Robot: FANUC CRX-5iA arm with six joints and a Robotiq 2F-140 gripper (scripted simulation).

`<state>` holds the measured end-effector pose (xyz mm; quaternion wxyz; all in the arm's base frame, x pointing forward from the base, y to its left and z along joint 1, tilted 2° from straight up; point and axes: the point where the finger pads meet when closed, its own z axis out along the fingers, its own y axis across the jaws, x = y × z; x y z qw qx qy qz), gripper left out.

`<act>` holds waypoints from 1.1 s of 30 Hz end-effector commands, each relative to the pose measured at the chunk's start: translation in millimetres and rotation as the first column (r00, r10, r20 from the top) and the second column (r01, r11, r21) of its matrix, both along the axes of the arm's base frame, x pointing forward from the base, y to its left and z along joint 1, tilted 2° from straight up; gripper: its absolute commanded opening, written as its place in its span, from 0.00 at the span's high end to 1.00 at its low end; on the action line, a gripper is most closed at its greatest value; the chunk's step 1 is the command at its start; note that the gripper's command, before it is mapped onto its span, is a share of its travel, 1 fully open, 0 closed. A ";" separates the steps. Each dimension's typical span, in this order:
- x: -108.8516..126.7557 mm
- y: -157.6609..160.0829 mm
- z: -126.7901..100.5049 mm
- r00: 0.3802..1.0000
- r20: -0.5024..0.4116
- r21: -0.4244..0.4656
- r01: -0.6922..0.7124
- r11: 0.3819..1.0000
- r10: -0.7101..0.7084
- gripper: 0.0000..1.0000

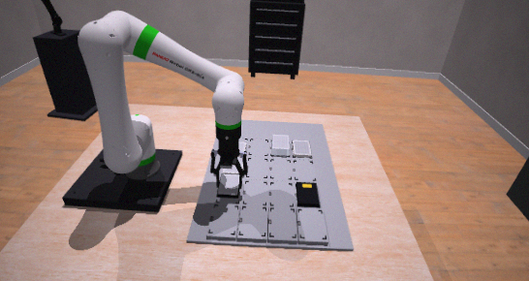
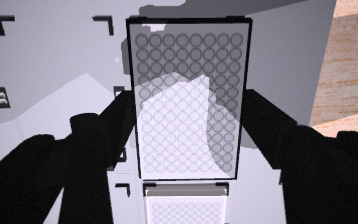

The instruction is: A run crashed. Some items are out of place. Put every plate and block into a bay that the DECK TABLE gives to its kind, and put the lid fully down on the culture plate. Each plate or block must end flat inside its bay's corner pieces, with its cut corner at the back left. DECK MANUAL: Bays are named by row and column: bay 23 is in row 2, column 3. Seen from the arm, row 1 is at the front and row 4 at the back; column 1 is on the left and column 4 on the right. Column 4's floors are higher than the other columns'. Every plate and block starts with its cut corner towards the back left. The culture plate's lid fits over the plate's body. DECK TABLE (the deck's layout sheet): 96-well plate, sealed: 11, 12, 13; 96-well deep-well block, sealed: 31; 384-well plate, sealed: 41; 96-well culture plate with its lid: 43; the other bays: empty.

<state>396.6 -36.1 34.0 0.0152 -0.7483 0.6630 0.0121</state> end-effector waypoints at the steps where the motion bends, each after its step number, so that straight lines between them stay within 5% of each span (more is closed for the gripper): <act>1: 0.7 0.1 -3.1 1.000 0.002 0.000 0.000 1.000 0.000 0.90; 33: 0.8 0.6 -10.6 1.000 0.002 0.000 0.000 1.000 0.000 0.90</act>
